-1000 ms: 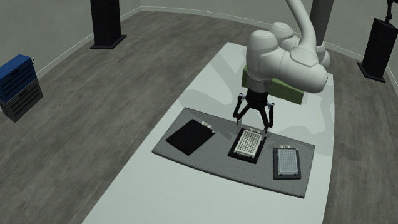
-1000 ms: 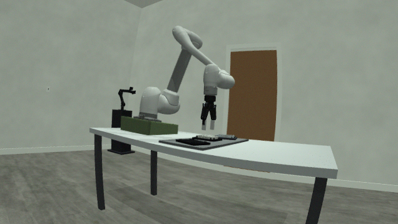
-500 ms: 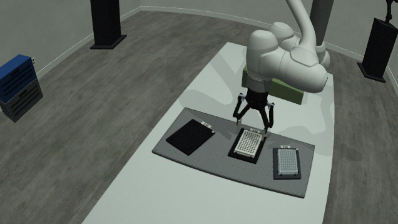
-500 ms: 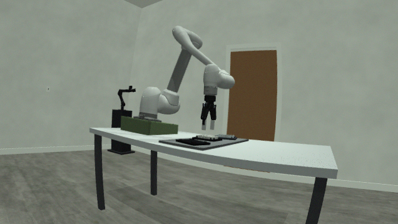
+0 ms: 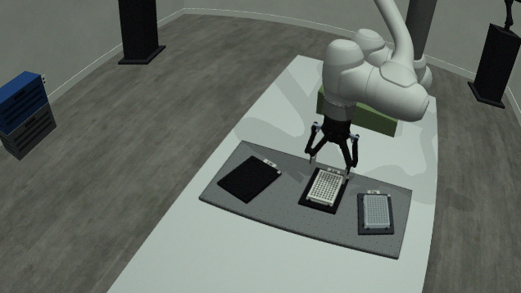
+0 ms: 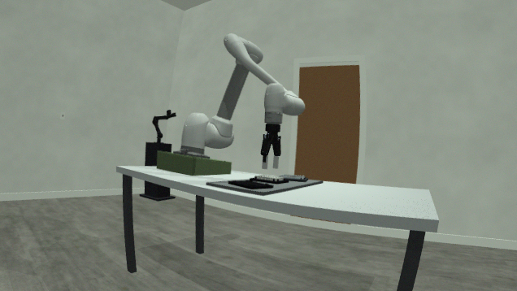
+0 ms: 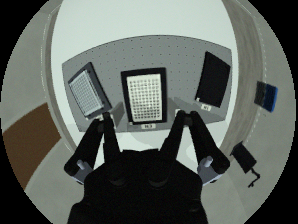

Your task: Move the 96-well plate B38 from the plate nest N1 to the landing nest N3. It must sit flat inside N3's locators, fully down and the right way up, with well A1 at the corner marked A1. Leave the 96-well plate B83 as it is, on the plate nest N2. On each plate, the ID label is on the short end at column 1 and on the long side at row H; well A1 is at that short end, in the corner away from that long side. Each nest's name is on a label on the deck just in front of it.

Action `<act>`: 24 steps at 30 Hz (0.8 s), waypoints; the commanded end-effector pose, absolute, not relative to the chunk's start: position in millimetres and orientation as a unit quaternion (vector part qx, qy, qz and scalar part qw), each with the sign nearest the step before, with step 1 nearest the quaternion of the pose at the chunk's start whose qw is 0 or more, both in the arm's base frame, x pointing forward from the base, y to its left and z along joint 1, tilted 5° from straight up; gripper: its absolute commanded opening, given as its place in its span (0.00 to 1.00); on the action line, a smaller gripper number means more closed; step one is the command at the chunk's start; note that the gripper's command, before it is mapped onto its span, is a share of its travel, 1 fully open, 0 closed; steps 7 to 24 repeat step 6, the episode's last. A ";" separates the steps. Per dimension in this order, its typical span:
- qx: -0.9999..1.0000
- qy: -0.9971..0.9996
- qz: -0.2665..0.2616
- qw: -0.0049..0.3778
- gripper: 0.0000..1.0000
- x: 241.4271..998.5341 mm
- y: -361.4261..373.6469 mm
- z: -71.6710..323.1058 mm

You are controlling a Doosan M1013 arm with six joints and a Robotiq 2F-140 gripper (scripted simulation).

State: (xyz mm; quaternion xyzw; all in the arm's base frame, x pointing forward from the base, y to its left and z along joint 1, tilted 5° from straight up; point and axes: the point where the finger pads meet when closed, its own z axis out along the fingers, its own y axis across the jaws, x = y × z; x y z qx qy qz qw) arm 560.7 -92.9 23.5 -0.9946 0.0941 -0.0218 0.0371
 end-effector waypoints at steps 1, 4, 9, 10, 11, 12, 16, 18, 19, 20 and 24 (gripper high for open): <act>-0.995 0.094 -0.022 0.037 0.66 560.7 -92.8 23.6; -0.995 0.094 -0.022 0.037 0.66 560.7 -92.8 23.6; -0.995 0.094 -0.022 0.037 0.66 560.7 -92.8 23.6; -0.995 0.094 -0.022 0.037 0.66 560.7 -92.8 23.6; -0.995 0.094 -0.022 0.037 0.66 560.7 -92.8 23.6; -0.995 0.094 -0.022 0.037 0.66 560.7 -92.8 23.6; -0.995 0.094 -0.022 0.037 0.66 560.7 -92.8 23.6; -0.995 0.094 -0.022 0.037 0.66 560.7 -92.8 23.6; -0.995 0.094 -0.022 0.037 0.66 560.7 -92.8 23.6; -0.995 0.094 -0.022 0.037 0.66 560.7 -92.8 23.6; -0.995 0.094 -0.022 0.037 0.66 560.7 -92.8 23.6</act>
